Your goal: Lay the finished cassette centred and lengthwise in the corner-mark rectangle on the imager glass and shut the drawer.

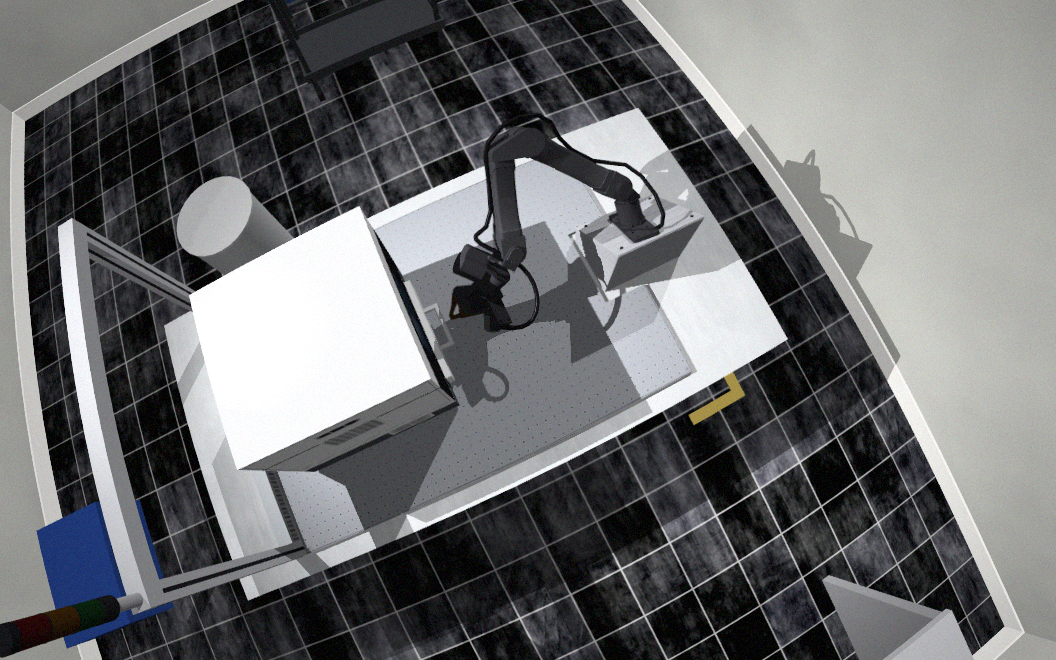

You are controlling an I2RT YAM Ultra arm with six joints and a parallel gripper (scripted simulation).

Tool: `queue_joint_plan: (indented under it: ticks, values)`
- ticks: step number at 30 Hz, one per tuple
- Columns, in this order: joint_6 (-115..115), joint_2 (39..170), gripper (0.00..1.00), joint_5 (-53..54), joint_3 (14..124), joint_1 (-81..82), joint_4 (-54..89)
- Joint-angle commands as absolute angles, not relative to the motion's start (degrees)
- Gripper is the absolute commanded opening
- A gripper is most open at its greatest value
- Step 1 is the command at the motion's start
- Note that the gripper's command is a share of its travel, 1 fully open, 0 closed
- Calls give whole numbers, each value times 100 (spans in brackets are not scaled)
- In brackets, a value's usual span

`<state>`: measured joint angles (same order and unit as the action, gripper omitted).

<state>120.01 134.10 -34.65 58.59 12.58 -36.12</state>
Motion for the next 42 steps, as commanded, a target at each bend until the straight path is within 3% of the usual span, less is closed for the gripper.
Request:
queue_joint_plan:
  ticks: [1,42]
  values:
    - [12000,13150,35,-3470,5722,1476,-3738]
    - [12000,12854,35,-3542,5473,1619,-3796]
